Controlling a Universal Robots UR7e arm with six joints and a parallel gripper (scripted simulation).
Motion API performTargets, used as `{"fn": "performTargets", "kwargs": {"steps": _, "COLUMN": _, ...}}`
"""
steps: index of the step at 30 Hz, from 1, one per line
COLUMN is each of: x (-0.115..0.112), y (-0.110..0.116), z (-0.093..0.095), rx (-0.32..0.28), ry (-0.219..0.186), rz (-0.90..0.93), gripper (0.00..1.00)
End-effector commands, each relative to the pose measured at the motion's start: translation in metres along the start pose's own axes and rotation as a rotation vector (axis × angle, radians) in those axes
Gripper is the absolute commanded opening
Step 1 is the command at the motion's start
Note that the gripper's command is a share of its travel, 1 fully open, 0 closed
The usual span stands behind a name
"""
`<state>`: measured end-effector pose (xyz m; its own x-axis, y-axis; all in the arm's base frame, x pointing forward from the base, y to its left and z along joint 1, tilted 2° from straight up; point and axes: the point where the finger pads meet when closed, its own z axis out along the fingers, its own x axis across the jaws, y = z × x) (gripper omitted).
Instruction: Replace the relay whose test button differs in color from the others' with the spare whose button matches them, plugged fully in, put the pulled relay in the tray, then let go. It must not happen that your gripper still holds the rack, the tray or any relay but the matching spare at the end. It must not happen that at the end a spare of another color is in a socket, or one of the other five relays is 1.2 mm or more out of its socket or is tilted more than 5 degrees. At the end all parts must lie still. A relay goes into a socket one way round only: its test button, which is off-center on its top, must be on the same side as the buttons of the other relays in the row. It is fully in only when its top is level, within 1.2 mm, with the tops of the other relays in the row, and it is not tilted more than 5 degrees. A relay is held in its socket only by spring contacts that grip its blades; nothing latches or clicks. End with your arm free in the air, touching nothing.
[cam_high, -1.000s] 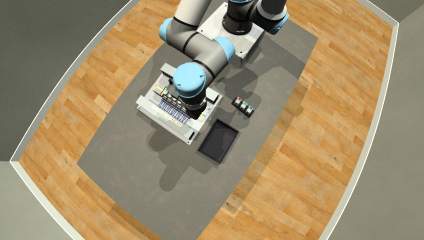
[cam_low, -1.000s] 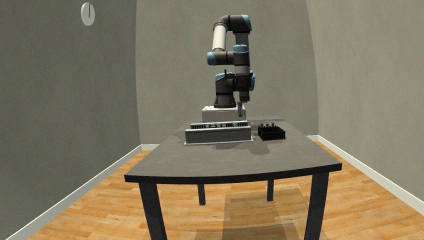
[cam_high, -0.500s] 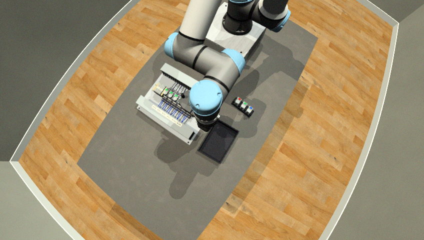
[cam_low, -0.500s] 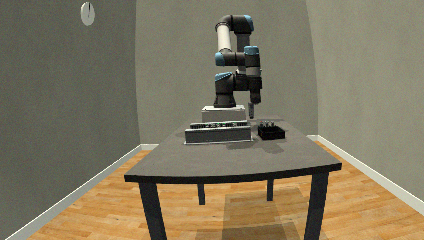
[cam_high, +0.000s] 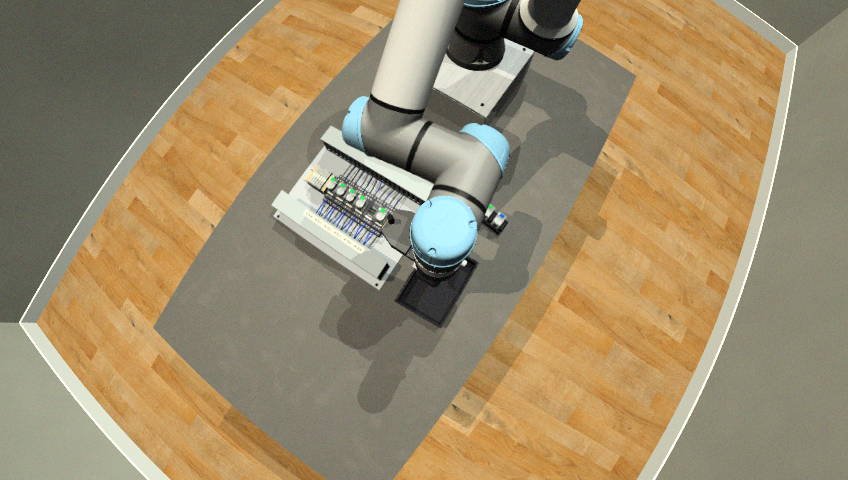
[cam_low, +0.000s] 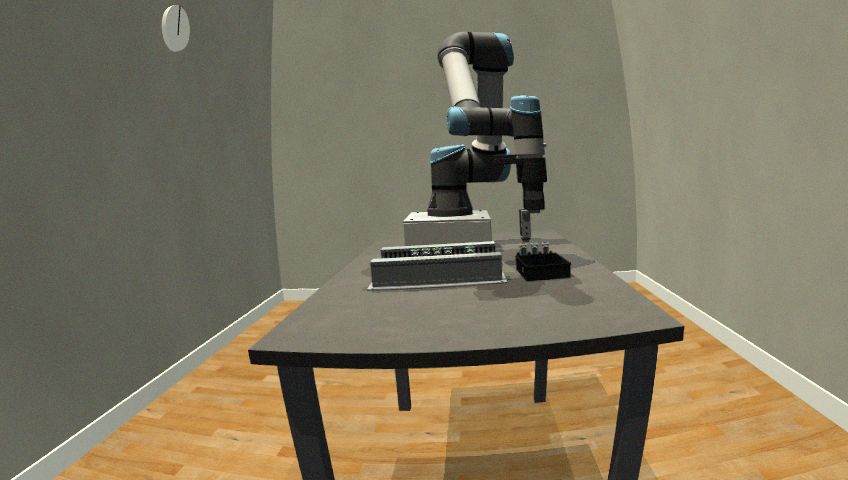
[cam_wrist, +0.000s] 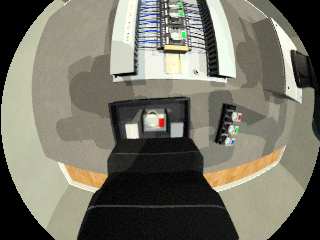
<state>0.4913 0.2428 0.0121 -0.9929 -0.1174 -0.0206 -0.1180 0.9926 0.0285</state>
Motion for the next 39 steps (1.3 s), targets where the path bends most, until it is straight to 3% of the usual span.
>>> {"fn": "performTargets", "kwargs": {"steps": 1, "x": -0.003, "y": 0.004, "z": 0.001, "rx": 0.001, "ry": -0.001, "rz": 0.002, "gripper": 0.0}}
{"fn": "performTargets", "kwargs": {"steps": 5, "x": -0.003, "y": 0.004, "z": 0.001, "rx": 0.001, "ry": -0.001, "rz": 0.002, "gripper": 0.0}}
{"fn": "performTargets", "kwargs": {"steps": 10, "x": -0.017, "y": 0.058, "z": 0.011, "rx": 0.001, "ry": -0.001, "rz": 0.002, "gripper": 0.0}}
{"fn": "performTargets", "kwargs": {"steps": 39, "x": -0.015, "y": 0.049, "z": 0.01, "rx": 0.001, "ry": -0.001, "rz": 0.002, "gripper": 0.0}}
